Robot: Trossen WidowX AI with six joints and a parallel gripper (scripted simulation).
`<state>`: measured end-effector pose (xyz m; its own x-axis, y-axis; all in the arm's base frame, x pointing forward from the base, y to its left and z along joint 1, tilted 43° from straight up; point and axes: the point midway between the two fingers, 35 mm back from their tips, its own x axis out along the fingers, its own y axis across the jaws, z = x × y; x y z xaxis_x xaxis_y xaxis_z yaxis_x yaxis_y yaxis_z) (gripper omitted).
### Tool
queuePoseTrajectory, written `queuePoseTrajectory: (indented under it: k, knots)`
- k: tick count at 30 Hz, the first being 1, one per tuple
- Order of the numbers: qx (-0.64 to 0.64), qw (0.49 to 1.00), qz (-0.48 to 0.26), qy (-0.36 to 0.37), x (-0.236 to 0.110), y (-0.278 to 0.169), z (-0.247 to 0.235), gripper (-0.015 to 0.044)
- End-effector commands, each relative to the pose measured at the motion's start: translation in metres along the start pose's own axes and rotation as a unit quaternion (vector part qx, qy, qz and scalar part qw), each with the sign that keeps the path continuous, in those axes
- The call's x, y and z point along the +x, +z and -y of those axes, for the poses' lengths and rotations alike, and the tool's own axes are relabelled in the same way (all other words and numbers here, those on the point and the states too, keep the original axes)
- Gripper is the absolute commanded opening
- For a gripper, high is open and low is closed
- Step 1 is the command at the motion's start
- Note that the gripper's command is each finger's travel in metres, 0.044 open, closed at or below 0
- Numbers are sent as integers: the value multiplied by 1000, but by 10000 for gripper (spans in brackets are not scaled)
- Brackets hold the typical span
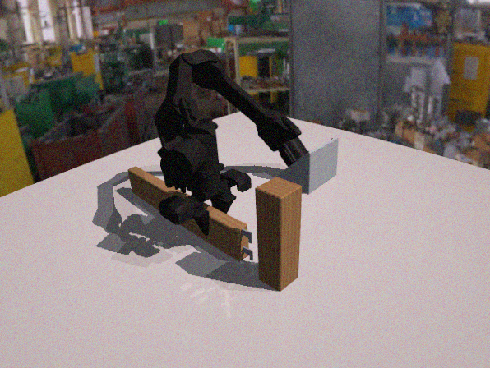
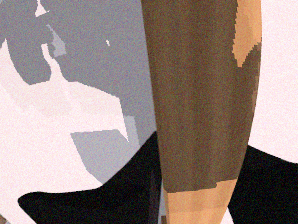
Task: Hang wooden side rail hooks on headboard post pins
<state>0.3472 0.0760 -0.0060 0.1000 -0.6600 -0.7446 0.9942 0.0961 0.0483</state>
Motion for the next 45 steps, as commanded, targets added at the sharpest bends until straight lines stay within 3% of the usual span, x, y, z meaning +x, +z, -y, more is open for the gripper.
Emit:
queuePoseTrajectory:
  k: [1, 45]
  knots:
    - [0, 1000, 0, 0, 0, 0, 0, 0]
    - [-3, 1000, 1, 3, -6, 0, 0, 0]
